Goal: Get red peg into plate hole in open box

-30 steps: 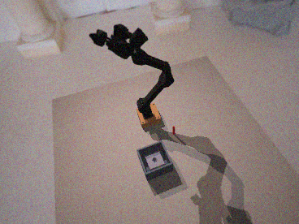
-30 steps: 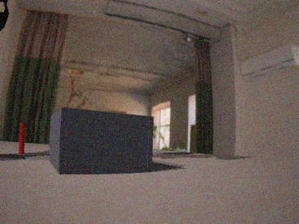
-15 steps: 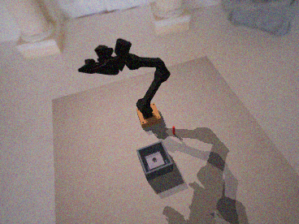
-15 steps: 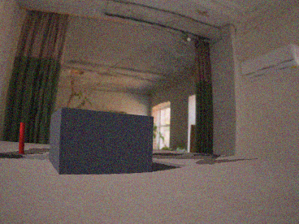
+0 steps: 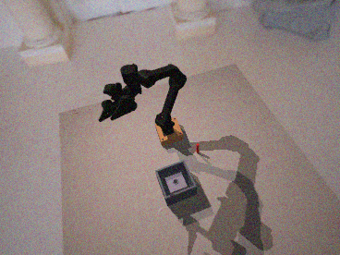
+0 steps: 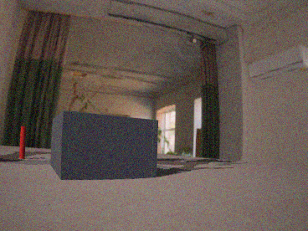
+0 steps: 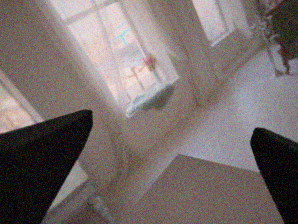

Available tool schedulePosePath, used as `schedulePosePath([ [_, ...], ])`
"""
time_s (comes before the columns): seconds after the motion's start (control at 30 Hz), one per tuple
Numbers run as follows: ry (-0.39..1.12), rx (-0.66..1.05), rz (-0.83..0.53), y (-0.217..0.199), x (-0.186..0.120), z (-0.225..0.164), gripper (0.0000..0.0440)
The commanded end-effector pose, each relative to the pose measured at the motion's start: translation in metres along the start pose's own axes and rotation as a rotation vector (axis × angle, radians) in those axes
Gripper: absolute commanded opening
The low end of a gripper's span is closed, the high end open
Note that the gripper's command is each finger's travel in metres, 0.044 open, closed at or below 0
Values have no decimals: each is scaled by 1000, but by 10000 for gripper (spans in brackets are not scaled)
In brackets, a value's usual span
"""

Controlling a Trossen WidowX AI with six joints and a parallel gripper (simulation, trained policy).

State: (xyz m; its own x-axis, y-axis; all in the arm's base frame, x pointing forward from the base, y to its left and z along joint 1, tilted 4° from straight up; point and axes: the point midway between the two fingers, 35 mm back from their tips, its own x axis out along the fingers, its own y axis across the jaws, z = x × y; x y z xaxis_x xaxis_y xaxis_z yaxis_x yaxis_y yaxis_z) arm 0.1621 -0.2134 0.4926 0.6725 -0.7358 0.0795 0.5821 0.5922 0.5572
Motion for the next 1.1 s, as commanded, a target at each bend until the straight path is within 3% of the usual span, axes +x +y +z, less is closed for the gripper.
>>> schedulePosePath([
  [0.0, 91, 37, -17, -4, 8, -26, 440],
  [0.27, 354, 110, -51, -1, 12, -100, 440],
  [0.53, 622, 150, -99, 7, -2, -173, 440],
  [1.07, 1114, 113, -297, 19, -80, -301, 440],
])
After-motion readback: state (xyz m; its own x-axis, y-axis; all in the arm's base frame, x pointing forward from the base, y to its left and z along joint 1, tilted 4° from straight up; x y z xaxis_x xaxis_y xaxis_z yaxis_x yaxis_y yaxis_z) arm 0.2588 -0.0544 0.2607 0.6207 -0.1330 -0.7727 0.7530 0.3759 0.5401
